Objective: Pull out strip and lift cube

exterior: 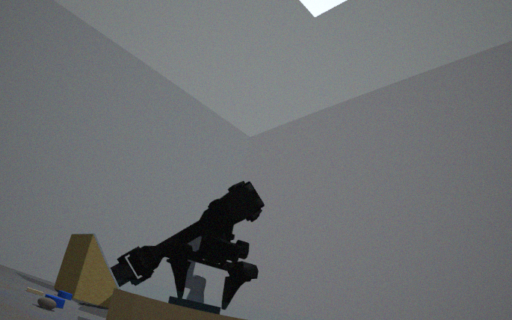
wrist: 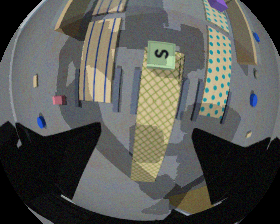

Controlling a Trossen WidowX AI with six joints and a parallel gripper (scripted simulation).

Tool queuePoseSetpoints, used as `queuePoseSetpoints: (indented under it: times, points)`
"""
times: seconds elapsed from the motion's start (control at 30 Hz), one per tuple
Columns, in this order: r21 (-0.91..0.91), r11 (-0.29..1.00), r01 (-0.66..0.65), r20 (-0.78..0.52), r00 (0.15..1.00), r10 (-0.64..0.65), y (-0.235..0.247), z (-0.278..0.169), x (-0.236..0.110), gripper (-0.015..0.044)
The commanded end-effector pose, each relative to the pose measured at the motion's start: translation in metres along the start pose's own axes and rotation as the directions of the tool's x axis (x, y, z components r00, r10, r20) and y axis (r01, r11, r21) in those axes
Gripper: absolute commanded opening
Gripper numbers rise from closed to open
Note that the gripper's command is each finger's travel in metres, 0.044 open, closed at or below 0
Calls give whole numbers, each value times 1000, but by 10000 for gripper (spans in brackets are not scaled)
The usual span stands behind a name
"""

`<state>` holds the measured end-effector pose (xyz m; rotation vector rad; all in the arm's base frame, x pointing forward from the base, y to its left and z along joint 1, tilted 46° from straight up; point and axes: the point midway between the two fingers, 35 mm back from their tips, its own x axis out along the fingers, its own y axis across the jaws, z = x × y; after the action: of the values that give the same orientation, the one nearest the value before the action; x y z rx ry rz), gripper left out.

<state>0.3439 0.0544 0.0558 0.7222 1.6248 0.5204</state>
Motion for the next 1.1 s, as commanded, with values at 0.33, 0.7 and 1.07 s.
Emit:
queuePoseSetpoints:
  times: [0.33,0.7,1.07]
  points:
    - [-1,1000,0,-4,1000,0,-4,49,-3,440]
    - [-2,1000,0,-3,1000,-1,-10,75,-1,387]
    - [-2,1000,1,-3,1000,-1,-10,76,16,250]
